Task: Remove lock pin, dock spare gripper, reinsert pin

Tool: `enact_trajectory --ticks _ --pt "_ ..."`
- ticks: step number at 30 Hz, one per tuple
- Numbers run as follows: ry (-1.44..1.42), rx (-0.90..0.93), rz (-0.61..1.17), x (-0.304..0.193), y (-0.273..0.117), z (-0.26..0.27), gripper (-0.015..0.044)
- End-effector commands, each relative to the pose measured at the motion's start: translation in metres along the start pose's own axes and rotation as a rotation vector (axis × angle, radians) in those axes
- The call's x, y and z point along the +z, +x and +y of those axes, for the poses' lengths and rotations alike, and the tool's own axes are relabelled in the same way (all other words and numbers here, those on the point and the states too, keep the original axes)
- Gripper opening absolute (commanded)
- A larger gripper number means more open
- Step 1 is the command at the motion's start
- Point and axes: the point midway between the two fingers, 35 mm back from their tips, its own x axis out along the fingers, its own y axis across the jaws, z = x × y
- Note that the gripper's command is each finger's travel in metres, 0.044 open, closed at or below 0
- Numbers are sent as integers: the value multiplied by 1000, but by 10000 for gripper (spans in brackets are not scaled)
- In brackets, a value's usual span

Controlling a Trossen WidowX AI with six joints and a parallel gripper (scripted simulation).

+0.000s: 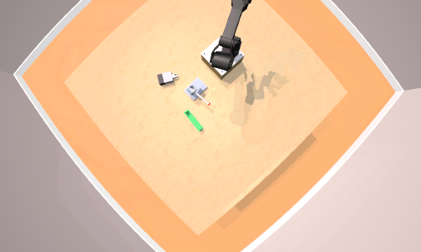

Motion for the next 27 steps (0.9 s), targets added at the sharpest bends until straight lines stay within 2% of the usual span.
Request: enact_trajectory --ticks 1,4,9,15,27 --pt "2 6 7 -2 -1 2 374" --pt "14 94 103 -26 -11 24 300" --pt "-125 247 293 -74 -41 58 300" --pt "-299 468 488 -123 -96 94 300" --pt "-631 1028 752 -178 -251 134 300"
